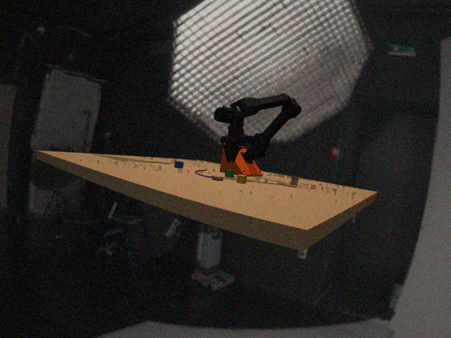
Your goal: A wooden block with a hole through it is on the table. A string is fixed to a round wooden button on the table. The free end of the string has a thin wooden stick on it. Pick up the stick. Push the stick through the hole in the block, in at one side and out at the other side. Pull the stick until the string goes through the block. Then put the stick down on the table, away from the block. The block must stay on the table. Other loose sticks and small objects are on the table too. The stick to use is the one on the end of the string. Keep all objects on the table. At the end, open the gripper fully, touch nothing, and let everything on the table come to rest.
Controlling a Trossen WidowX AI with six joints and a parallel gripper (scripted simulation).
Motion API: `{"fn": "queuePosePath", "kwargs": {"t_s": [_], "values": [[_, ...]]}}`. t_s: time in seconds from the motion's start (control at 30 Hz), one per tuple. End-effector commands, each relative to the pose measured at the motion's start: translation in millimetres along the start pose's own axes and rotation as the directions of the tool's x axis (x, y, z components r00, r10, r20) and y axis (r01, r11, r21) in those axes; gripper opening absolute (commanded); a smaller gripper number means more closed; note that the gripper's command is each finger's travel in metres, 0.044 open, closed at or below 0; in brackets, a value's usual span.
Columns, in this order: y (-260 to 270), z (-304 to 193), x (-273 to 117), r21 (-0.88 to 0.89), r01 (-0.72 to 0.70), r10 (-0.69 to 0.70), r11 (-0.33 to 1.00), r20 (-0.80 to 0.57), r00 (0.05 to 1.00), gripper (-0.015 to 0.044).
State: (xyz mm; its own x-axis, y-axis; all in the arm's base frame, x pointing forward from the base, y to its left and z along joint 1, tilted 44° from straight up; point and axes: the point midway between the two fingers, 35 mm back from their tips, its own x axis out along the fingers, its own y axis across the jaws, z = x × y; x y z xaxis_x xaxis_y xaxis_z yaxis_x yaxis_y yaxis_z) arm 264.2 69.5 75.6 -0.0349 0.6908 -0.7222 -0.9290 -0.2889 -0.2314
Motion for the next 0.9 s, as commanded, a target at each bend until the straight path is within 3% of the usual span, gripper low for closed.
{"fn": "queuePosePath", "kwargs": {"t_s": [0.0, 0.27, 0.57, 0.87], "values": [[0.0, 0.2, 0.3, -0.001, -0.001, 0.001, 1.0, 0.005, 1.0, 0.0239], [0.0, -0.1, 0.0, 0.0, 0.0, 0.0, 1.0, 0.0, 1.0, 0.0239], [0.0, -0.1, 0.0, 0.0, 0.0, 0.0, 1.0, 0.0, 1.0, 0.0003], [0.0, -0.1, 0.0, 0.0, 0.0, 0.0, 1.0, 0.0, 1.0, 0.0]]}}
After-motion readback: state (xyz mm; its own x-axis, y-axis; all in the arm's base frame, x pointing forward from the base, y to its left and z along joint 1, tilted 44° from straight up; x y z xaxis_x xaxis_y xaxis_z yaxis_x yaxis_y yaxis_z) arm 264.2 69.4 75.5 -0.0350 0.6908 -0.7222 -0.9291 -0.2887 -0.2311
